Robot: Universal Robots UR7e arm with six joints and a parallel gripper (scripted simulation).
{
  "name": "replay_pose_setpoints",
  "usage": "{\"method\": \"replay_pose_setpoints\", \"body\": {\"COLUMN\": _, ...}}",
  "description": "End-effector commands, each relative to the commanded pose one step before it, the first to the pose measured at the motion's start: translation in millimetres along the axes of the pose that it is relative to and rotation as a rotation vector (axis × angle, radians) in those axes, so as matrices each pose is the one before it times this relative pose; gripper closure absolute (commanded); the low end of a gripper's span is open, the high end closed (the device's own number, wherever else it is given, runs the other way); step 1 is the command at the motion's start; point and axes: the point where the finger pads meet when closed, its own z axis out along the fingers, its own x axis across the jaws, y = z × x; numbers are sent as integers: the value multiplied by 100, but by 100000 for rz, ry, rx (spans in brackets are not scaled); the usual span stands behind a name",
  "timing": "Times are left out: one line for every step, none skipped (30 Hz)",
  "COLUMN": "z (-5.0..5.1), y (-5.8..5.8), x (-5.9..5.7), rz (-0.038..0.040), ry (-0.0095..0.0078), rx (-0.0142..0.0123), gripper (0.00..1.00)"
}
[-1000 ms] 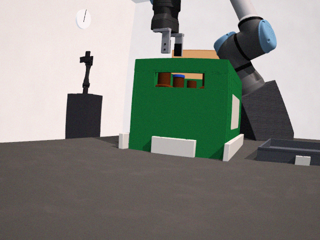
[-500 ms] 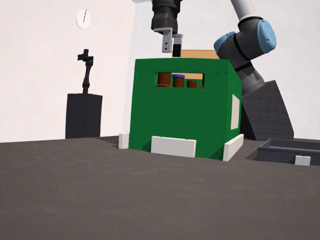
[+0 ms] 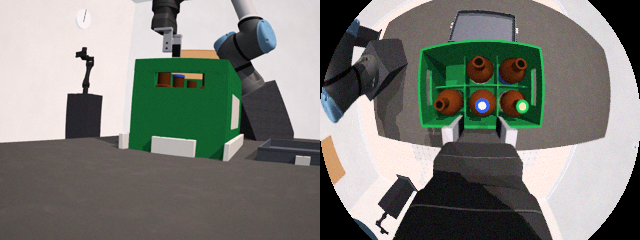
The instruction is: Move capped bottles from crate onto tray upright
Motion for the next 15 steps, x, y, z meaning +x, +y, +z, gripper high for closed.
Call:
{"method": "replay_pose_setpoints", "body": {"z": -42, "y": 44, "x": 10, "rz": -2987, "ry": 2125, "rx": 990, "gripper": 0}}
{"method": "replay_pose_setpoints", "body": {"z": 7, "y": -22, "x": 19, "rz": 2000, "ry": -1368, "rx": -715, "gripper": 0}}
{"method": "replay_pose_setpoints", "body": {"z": 0, "y": 0, "x": -2, "rz": -500, "ry": 342, "rx": 178, "gripper": 0}}
{"method": "replay_pose_setpoints", "body": {"z": 0, "y": 0, "x": -2, "rz": -500, "ry": 342, "rx": 178, "gripper": 0}}
{"method": "replay_pose_setpoints", "body": {"z": 0, "y": 0, "x": -2, "rz": -500, "ry": 342, "rx": 178, "gripper": 0}}
{"method": "replay_pose_setpoints", "body": {"z": 0, "y": 0, "x": -2, "rz": -500, "ry": 342, "rx": 178, "gripper": 0}}
{"method": "replay_pose_setpoints", "body": {"z": 0, "y": 0, "x": 0, "rz": 0, "ry": 0, "rx": 0, "gripper": 0}}
{"method": "replay_pose_setpoints", "body": {"z": 0, "y": 0, "x": 0, "rz": 0, "ry": 0, "rx": 0, "gripper": 0}}
{"method": "replay_pose_setpoints", "body": {"z": 0, "y": 0, "x": 0, "rz": 0, "ry": 0, "rx": 0, "gripper": 0}}
{"method": "replay_pose_setpoints", "body": {"z": 0, "y": 0, "x": 0, "rz": 0, "ry": 0, "rx": 0, "gripper": 0}}
{"method": "replay_pose_setpoints", "body": {"z": 0, "y": 0, "x": 0, "rz": 0, "ry": 0, "rx": 0, "gripper": 0}}
{"method": "replay_pose_setpoints", "body": {"z": 0, "y": 0, "x": 0, "rz": 0, "ry": 0, "rx": 0, "gripper": 0}}
{"method": "replay_pose_setpoints", "body": {"z": 0, "y": 0, "x": 0, "rz": 0, "ry": 0, "rx": 0, "gripper": 0}}
{"method": "replay_pose_setpoints", "body": {"z": 0, "y": 0, "x": 0, "rz": 0, "ry": 0, "rx": 0, "gripper": 0}}
{"method": "replay_pose_setpoints", "body": {"z": 0, "y": 0, "x": 0, "rz": 0, "ry": 0, "rx": 0, "gripper": 0}}
